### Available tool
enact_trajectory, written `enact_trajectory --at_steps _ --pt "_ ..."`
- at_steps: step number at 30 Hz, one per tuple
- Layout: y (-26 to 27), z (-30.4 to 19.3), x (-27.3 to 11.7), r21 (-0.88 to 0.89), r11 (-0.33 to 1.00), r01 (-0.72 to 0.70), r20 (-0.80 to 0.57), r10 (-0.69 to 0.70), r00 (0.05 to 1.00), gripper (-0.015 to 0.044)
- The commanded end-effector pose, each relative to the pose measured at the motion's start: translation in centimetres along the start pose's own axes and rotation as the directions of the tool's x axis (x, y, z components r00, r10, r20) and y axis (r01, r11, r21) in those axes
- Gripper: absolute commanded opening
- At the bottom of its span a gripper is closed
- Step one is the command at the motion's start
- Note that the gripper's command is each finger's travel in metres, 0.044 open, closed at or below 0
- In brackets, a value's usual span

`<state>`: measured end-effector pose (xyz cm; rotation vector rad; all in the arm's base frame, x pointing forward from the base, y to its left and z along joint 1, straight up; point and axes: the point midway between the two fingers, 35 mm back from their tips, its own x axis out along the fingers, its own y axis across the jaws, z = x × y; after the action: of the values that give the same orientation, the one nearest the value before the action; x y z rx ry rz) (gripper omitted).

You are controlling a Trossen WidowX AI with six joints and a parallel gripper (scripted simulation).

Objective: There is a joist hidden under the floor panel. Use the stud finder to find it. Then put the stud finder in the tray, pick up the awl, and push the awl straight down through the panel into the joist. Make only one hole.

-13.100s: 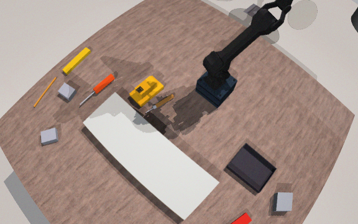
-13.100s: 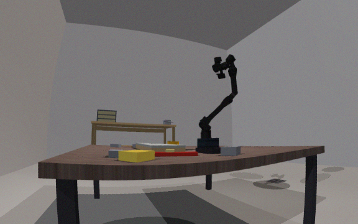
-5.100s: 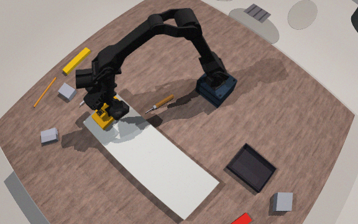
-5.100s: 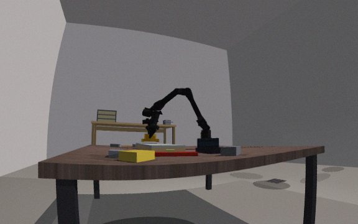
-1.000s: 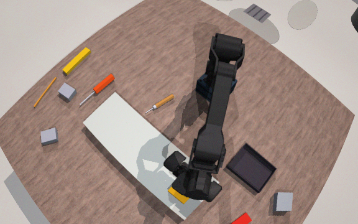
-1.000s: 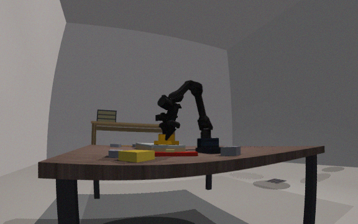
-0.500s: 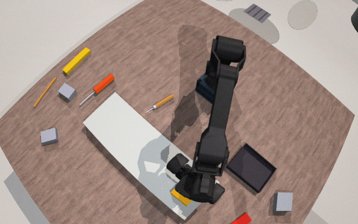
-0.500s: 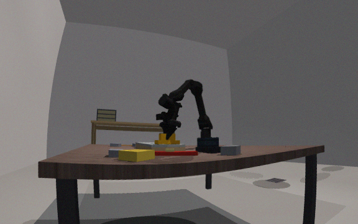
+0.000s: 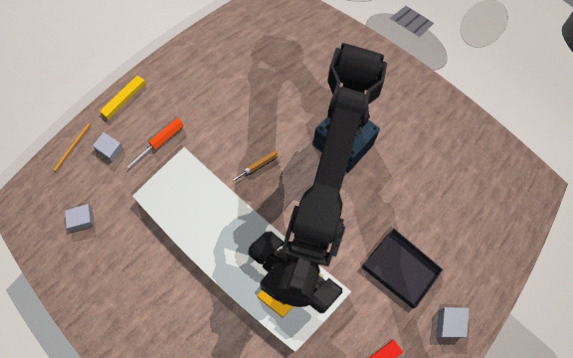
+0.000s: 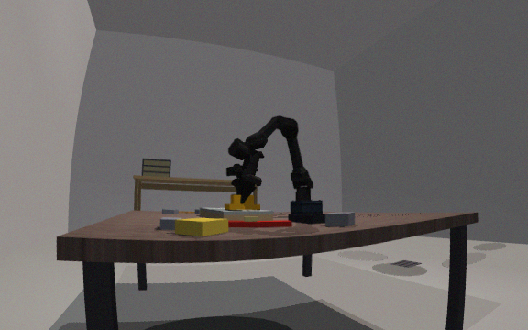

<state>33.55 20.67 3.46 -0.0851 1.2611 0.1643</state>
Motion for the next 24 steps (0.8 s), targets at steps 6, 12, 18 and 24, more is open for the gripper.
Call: enact_trajectory --at_steps 6,12,18,24 --pt "-3.6 0.0 -0.1 0.004 1.0 0.019 0.004 -0.019 1.0 0.0" --pt "-5.7 0.0 -0.1 0.004 1.0 0.021 0.004 -0.021 1.0 0.0" --pt "-7.8 0.0 -0.1 0.003 1.0 0.023 0.004 -0.023 1.0 0.0" --pt "-10.0 0.0 -0.2 0.002 1.0 0.025 0.004 -0.025 1.0 0.0"
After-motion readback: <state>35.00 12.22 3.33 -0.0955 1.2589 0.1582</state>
